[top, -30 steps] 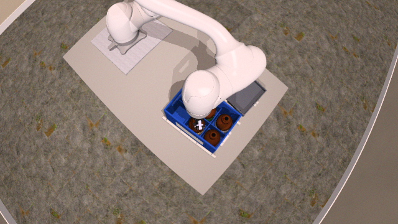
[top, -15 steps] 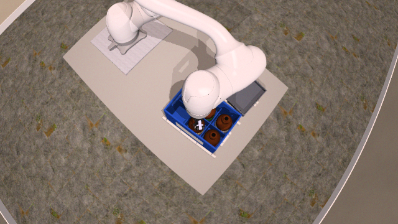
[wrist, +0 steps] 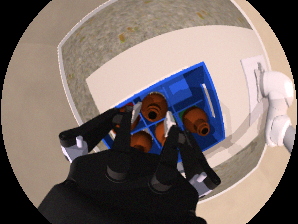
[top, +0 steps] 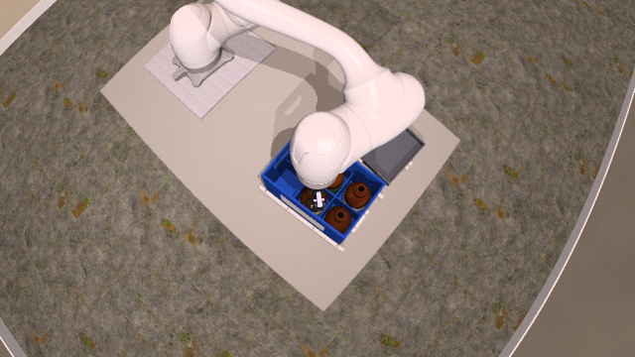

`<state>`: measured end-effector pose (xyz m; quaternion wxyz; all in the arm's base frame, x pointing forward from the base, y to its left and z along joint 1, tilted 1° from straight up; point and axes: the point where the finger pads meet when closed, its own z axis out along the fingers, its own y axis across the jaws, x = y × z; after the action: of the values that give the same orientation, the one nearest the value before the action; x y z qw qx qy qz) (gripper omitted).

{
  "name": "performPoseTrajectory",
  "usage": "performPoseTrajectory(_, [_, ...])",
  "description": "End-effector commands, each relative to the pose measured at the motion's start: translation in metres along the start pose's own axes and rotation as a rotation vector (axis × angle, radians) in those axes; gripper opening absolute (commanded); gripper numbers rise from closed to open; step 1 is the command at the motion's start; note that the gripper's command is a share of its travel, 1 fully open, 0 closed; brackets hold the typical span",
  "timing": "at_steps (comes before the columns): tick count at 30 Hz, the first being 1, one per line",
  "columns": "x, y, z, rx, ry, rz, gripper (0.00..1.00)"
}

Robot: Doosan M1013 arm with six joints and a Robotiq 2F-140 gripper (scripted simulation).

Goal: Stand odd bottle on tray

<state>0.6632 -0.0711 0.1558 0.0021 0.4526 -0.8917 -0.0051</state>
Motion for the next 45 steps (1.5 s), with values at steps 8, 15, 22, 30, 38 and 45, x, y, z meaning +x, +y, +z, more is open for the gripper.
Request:
performPoseTrajectory(8, [0.0, 0.0, 0.0, 0.0, 0.0, 0.0, 0.38])
performPoseTrajectory(15, [0.0, 0.0, 0.0, 0.0, 0.0, 0.0, 0.38])
performPoseTrajectory(22, [0.0, 0.0, -0.001, 0.0, 0.0, 0.0, 0.38])
performPoseTrajectory(30, [0.0, 0.0, -0.008, 0.0, 0.0, 0.0, 0.38])
performPoseTrajectory(38, [0.0, 0.0, -0.031, 0.0, 0.0, 0.0, 0.38])
performPoseTrajectory(45, [0.0, 0.0, -0.048, 0.0, 0.0, 0.0, 0.38])
